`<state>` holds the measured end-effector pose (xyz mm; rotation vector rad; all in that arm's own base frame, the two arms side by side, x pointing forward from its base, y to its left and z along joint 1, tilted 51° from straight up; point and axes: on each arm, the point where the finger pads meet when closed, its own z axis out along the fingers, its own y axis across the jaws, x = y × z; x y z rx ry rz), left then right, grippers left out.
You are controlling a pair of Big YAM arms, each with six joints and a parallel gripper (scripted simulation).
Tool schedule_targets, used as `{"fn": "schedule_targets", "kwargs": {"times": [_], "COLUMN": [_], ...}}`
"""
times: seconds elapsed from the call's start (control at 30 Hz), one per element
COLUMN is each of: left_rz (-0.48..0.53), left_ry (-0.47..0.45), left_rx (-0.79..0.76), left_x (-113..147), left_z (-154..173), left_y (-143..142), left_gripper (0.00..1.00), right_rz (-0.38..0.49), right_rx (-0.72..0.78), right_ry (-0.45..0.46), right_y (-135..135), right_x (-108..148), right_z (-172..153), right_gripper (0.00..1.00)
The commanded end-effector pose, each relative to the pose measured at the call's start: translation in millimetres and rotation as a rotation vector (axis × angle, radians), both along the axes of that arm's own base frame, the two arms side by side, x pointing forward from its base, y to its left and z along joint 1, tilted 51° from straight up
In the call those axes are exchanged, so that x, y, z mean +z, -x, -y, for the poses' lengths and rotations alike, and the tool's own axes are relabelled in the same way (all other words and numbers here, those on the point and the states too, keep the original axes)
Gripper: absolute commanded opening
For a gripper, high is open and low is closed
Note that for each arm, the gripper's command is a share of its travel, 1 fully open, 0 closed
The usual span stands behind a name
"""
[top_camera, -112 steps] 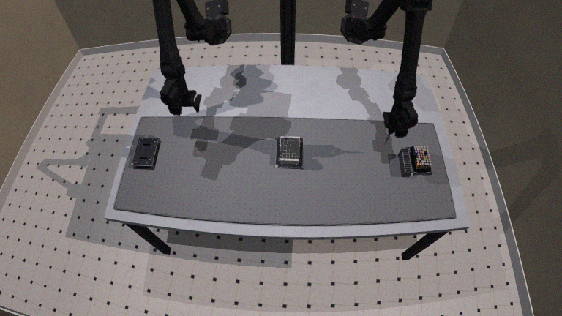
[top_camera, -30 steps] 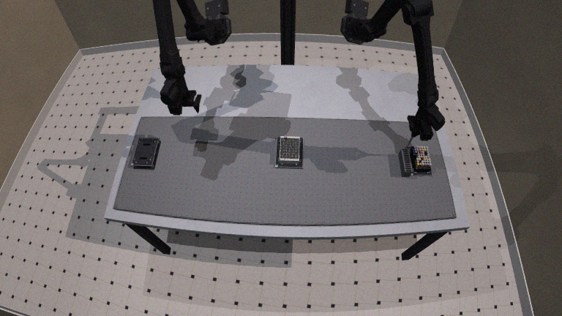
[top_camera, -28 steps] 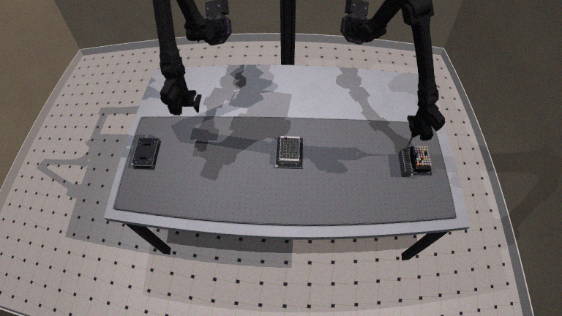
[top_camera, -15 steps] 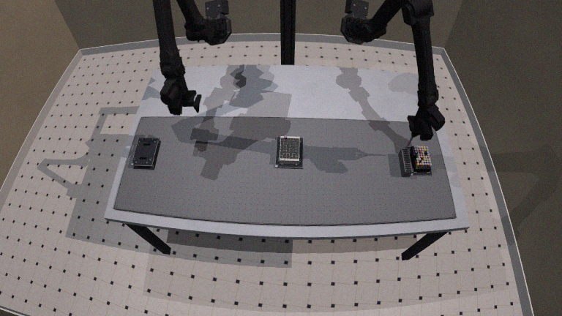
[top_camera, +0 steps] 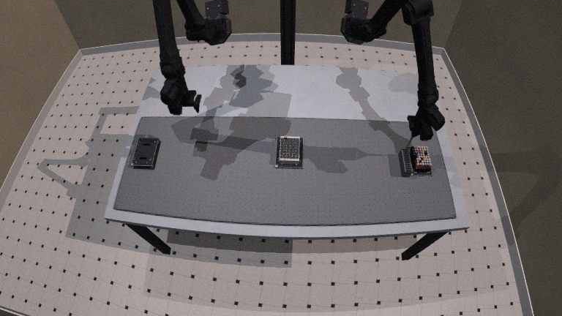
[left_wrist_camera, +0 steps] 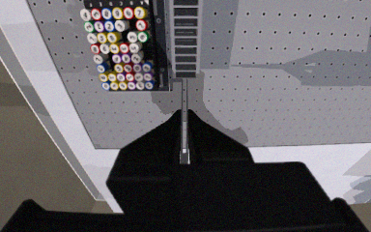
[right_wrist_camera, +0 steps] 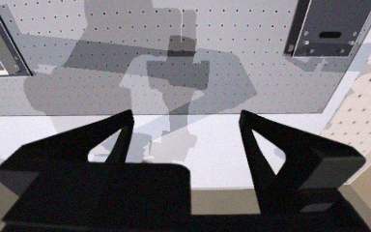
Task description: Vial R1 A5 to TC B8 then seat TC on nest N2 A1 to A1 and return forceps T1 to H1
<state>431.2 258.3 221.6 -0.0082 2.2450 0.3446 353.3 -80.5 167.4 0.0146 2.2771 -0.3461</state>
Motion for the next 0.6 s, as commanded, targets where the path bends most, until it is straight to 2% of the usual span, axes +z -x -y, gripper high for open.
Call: {"fn": "schedule_targets", "kwargs": {"times": [0.0, 0.27, 0.33, 0.37, 0.57], "left_rz": [0.012, 0.012, 0.019, 0.011, 0.011], "left_ry": [-0.012, -0.012, -0.017, -0.012, -0.011], "left_rx": [0.001, 0.001, -0.009, 0.001, 0.001], "left_x": [7.6, 7.3, 9.3, 7.2, 6.7], "left_z": [-0.4, 0.1, 8.4, 0.3, 0.4], "left_y": [-1.0, -0.9, 0.4, -0.8, -0.8], "left_gripper": [0.07, 0.07, 0.07, 0.07, 0.07], "right_rz": [0.014, 0.014, 0.014, 0.014, 0.014], "right_rx": [0.012, 0.012, 0.012, 0.012, 0.012], "right_ry": [0.012, 0.012, 0.012, 0.012, 0.012], "right_y": [-2.9, -2.9, -2.9, -2.9, -2.9], "right_x": [7.9, 7.9, 7.9, 7.9, 7.9], "right_z": [-0.3, -0.3, -0.3, -0.3, -0.3], "right_gripper": [1.0, 1.0, 1.0, 1.0, 1.0]}}
